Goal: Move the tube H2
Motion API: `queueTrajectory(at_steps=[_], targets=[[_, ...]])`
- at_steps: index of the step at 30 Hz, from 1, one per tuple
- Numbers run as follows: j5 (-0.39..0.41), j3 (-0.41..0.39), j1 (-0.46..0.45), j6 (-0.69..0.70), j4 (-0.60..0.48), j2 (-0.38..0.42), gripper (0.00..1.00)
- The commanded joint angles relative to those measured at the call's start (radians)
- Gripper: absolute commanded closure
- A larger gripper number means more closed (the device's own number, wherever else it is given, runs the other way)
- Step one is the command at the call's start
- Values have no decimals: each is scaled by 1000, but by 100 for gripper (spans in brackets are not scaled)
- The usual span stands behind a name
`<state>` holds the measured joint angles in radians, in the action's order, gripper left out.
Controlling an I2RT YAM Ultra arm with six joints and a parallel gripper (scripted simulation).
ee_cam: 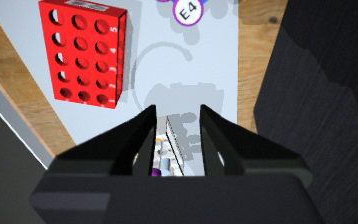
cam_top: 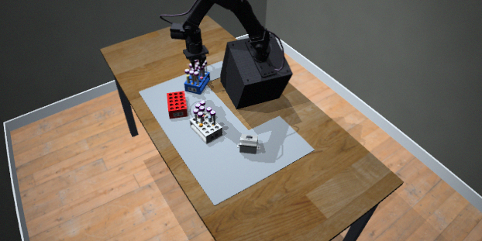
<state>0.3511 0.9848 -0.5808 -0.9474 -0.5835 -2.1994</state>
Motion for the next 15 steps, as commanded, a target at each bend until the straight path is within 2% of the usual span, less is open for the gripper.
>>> queueTrajectory(at_steps=[1,15], targets=[[-35,39,-62,90,-17,-22,70],[-82,115,-249,281,-46,-125,70]])
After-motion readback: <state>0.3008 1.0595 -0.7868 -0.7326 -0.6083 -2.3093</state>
